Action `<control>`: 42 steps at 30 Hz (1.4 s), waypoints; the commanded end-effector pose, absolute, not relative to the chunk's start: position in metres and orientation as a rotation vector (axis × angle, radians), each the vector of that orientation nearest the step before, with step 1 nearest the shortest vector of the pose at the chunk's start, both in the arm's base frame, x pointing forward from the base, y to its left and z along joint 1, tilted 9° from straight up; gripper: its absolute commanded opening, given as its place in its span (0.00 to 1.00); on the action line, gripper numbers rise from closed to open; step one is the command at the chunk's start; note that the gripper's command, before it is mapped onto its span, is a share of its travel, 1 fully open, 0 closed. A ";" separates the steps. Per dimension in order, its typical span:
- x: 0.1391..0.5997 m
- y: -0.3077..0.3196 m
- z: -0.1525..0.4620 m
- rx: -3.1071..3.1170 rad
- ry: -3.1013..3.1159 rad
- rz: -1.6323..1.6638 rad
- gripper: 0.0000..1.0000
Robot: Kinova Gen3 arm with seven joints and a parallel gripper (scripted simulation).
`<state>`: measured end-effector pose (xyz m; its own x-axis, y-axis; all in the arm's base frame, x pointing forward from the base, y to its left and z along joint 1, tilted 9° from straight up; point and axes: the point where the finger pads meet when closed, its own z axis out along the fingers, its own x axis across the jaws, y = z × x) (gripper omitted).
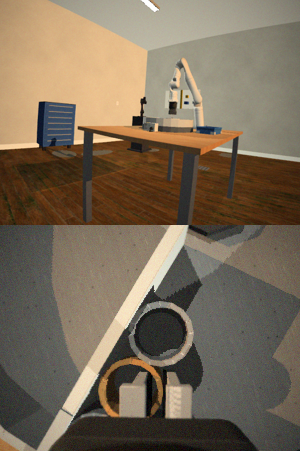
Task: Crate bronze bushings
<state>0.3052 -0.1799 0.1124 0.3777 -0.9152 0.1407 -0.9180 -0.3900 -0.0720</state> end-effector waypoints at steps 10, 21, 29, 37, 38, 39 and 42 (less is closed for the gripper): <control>0.305 -0.180 0.114 2.591 -1.727 0.247 0.00; 0.305 -0.180 0.120 2.591 -1.727 0.247 0.00; 0.304 -0.179 0.124 2.592 -1.727 0.247 0.00; 0.304 -0.179 0.127 2.592 -1.727 0.247 0.00; 0.304 -0.179 0.127 2.592 -1.727 0.247 0.00; 0.304 -0.179 0.127 2.592 -1.727 0.247 0.00; 0.304 -0.179 0.127 2.592 -1.727 0.247 0.00</control>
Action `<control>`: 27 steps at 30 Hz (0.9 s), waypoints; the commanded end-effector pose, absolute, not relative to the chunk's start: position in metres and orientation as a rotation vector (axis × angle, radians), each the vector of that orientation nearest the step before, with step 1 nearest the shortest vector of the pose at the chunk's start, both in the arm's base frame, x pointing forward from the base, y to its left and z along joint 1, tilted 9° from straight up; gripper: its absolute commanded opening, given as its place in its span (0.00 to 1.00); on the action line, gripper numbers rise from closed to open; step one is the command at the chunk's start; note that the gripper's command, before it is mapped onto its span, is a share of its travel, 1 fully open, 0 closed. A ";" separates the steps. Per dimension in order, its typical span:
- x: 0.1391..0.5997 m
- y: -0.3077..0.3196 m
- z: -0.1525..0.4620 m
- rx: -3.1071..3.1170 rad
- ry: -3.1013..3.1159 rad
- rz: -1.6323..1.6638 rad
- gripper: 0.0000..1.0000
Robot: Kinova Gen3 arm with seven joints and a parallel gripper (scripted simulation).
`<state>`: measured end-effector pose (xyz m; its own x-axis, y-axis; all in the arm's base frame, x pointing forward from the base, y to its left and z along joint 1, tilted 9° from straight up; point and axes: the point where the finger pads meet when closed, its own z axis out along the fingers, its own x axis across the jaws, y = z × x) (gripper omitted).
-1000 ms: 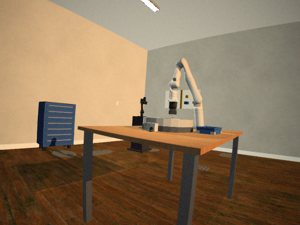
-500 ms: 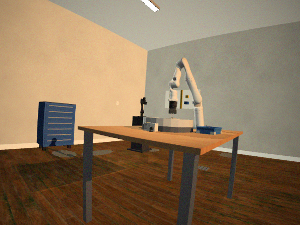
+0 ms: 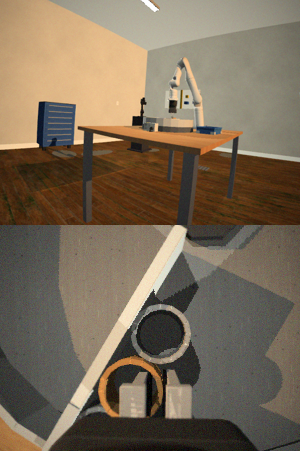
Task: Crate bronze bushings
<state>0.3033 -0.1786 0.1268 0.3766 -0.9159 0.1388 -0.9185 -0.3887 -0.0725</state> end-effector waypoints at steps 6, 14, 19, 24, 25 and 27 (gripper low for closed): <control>0.303 -0.178 0.135 2.592 -1.727 0.246 0.00; 0.303 -0.178 0.135 2.592 -1.727 0.246 0.00; 0.302 -0.178 0.136 2.592 -1.727 0.245 0.00; 0.302 -0.177 0.142 2.592 -1.727 0.245 0.00; 0.302 -0.177 0.142 2.592 -1.727 0.245 0.00; 0.302 -0.177 0.142 2.592 -1.727 0.245 0.00</control>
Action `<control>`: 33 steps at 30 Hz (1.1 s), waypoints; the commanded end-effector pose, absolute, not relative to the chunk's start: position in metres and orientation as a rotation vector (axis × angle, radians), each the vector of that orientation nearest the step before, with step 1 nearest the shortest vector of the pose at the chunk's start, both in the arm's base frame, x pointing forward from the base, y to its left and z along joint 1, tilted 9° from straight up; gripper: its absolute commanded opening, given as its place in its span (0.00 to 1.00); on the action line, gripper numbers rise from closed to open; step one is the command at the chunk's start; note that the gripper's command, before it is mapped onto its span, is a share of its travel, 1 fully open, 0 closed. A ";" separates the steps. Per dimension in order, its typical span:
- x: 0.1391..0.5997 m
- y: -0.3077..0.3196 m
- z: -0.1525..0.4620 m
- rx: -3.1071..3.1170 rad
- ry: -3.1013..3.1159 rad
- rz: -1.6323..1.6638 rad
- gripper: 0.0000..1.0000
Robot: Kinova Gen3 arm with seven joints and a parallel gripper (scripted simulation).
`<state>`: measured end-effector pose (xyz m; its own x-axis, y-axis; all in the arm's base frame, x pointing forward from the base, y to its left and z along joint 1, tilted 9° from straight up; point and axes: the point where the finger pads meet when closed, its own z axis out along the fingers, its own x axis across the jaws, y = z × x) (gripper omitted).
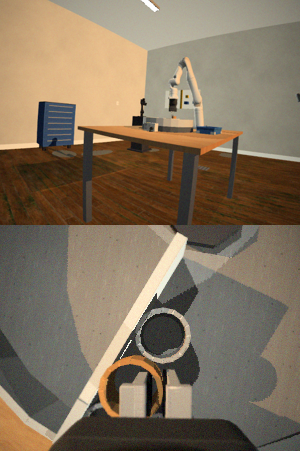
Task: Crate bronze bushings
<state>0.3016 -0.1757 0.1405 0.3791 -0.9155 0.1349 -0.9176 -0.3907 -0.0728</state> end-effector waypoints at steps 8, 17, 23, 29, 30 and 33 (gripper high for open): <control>0.302 -0.177 0.142 2.592 -1.727 0.245 0.00; 0.301 -0.176 0.149 2.593 -1.727 0.245 0.00; 0.301 -0.176 0.149 2.593 -1.727 0.245 0.00; 0.300 -0.176 0.155 2.593 -1.727 0.244 0.00; 0.300 -0.175 0.156 2.593 -1.727 0.244 0.00; 0.300 -0.175 0.156 2.593 -1.727 0.244 0.00</control>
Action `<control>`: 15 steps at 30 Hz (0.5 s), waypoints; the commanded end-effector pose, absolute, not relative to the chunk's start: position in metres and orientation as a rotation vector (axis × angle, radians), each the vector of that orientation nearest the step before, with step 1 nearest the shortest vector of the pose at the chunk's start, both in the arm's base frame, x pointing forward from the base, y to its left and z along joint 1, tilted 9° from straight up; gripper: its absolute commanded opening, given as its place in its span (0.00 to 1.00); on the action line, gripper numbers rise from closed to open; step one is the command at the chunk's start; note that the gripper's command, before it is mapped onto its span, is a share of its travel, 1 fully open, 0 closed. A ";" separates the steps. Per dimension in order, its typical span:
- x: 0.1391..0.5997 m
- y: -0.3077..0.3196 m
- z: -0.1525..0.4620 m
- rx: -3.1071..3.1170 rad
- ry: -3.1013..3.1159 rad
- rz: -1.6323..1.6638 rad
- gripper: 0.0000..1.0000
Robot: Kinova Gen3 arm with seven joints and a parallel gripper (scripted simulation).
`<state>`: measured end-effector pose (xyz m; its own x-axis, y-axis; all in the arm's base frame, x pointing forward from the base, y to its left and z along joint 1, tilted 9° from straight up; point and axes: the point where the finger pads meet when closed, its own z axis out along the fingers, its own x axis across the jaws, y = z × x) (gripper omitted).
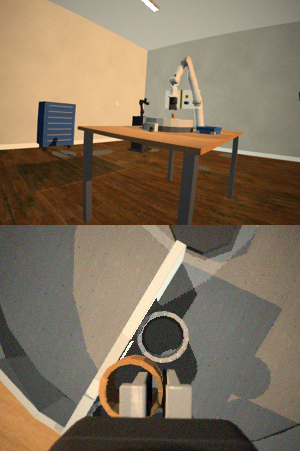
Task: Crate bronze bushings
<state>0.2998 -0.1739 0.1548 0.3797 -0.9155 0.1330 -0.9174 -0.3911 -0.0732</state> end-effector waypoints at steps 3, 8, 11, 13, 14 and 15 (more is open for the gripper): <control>0.300 -0.175 0.156 2.593 -1.727 0.244 0.00; 0.300 -0.175 0.156 2.593 -1.727 0.244 0.00; 0.299 -0.174 0.167 2.593 -1.727 0.244 0.00; 0.297 -0.173 0.177 2.593 -1.727 0.245 0.00; 0.297 -0.173 0.182 2.592 -1.727 0.246 0.00; 0.297 -0.173 0.182 2.592 -1.727 0.246 0.00</control>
